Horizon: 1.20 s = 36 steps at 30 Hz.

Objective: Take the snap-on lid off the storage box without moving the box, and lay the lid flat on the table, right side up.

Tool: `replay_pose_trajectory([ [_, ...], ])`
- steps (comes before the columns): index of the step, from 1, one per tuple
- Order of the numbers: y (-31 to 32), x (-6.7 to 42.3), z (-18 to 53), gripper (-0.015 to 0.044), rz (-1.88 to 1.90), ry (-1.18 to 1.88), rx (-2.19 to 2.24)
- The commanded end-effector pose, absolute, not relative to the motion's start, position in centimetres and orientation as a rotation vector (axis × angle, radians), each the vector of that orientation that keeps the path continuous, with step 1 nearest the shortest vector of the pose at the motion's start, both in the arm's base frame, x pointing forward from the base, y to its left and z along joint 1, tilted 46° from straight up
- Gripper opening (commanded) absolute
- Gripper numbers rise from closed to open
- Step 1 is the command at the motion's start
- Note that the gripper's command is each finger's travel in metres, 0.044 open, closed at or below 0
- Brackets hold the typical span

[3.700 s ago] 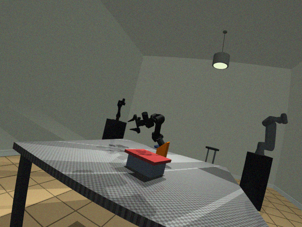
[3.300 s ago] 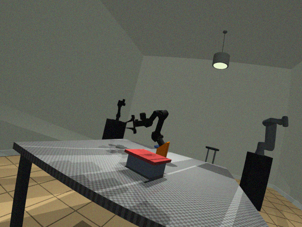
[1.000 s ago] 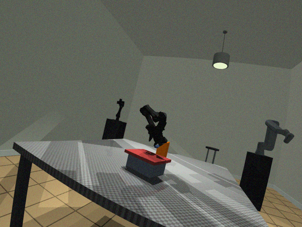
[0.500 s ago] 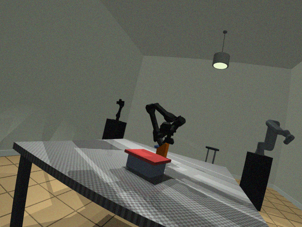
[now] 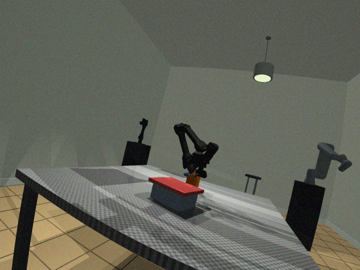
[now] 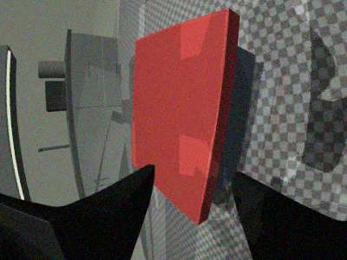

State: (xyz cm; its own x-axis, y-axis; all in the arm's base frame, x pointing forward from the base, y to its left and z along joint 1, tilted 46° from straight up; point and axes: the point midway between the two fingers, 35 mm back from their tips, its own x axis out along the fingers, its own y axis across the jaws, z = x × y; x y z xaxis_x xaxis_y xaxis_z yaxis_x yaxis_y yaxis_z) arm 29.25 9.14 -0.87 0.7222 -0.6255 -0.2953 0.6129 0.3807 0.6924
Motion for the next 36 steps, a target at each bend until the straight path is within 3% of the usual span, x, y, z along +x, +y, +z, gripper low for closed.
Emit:
replay_pose_trajectory([
  [1, 7.1, 28.8, -2.2, 0.0235, -0.796, -0.016, 0.861],
  [36, 4.5, 32.2, -4.0, 0.0235, -0.81, -0.002, 0.869],
])
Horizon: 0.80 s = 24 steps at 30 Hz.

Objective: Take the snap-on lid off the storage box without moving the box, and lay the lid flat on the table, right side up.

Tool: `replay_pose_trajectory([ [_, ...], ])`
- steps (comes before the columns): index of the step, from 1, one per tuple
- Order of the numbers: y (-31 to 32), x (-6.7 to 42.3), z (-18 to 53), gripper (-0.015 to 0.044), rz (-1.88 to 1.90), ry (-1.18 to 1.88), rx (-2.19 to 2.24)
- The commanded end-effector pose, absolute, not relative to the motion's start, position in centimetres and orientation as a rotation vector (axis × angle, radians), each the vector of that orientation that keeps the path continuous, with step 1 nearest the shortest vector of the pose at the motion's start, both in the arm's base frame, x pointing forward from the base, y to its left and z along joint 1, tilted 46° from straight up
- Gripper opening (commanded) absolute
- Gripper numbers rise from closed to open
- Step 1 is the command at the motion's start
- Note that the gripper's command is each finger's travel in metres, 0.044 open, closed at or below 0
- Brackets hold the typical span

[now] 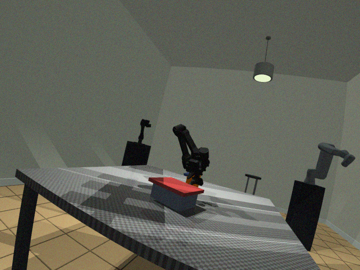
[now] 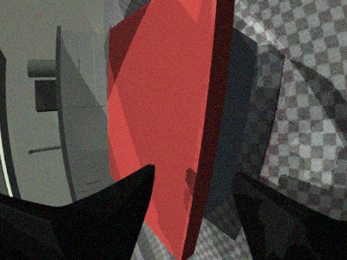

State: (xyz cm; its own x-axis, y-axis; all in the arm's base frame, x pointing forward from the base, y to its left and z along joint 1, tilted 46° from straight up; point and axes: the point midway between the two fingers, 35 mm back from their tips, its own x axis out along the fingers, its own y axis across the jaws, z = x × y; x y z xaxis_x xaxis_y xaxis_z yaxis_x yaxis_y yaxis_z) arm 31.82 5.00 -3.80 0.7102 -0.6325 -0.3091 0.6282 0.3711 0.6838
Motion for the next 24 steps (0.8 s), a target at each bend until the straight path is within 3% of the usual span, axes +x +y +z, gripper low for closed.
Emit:
replay_pose_trajectory([
  [1, 4.4, 32.3, -4.1, 0.0235, -0.809, -0.002, 0.868],
  [18, 2.5, 33.8, -4.2, 0.0235, -0.795, -0.021, 0.857],
  [24, 2.5, 33.8, -4.2, 0.0195, -0.795, -0.021, 0.857],
])
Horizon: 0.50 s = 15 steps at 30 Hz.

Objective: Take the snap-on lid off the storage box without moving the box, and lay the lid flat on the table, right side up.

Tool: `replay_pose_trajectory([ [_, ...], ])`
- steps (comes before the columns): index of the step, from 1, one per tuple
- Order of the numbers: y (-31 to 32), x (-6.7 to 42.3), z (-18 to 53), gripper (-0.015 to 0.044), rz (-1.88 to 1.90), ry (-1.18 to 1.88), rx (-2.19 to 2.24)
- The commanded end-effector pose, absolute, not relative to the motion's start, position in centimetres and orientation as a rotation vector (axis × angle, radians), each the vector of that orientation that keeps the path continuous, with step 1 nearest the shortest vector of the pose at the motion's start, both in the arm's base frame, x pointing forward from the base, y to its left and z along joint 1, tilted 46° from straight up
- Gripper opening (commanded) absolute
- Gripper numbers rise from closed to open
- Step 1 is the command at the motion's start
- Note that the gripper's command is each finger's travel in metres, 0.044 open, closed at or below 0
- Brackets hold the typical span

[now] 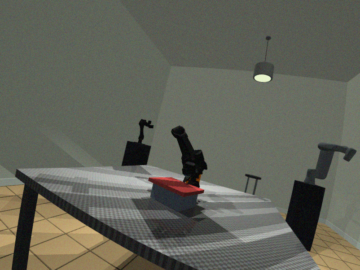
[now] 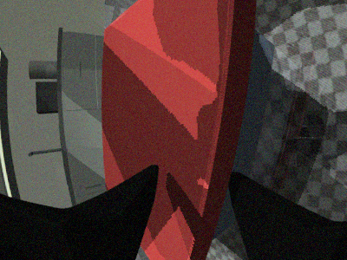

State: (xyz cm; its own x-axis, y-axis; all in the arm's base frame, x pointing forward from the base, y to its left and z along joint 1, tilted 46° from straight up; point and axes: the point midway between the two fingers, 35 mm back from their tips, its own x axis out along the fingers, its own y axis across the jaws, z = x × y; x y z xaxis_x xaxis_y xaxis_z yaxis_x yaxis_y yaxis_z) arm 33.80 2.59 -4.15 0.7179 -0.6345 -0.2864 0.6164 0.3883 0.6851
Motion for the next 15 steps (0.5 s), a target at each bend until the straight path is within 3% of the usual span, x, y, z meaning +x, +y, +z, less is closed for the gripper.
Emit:
replay_pose_trajectory([
  [1, 2.48, 33.83, -4.19, 0.0188, -0.795, -0.021, 0.857],
  [11, 2.48, 33.83, -4.19, 0.0122, -0.795, -0.021, 0.857],
  [15, 2.48, 33.83, -4.19, 0.0017, -0.795, -0.021, 0.857],
])
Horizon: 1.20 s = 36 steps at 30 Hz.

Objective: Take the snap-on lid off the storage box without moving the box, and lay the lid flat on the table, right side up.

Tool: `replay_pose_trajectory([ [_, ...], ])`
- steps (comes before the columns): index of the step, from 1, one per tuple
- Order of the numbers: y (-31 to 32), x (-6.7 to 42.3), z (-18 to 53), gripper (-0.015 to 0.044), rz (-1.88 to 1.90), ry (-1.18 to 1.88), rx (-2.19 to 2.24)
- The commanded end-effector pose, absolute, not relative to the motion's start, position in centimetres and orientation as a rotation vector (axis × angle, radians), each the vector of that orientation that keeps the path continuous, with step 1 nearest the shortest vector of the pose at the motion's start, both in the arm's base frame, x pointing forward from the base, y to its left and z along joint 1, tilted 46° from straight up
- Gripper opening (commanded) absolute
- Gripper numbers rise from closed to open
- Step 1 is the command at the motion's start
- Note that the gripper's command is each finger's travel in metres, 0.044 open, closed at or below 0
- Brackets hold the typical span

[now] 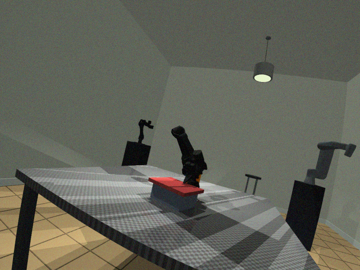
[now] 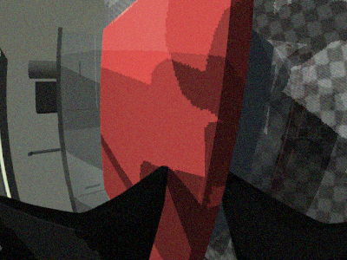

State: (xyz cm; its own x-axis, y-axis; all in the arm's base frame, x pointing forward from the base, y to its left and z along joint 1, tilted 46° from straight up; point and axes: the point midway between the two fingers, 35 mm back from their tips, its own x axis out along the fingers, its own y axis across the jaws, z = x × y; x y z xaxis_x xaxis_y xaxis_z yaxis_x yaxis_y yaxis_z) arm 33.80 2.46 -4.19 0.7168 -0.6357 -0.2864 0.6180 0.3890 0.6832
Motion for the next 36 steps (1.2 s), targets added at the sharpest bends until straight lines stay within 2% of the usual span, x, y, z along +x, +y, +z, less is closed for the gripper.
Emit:
replay_pose_trajectory([
  [1, 2.48, 33.83, -4.19, 0.0, -0.795, -0.021, 0.857],
  [36, 2.94, 33.7, -3.75, 0.0, -0.797, -0.023, 0.859],
])
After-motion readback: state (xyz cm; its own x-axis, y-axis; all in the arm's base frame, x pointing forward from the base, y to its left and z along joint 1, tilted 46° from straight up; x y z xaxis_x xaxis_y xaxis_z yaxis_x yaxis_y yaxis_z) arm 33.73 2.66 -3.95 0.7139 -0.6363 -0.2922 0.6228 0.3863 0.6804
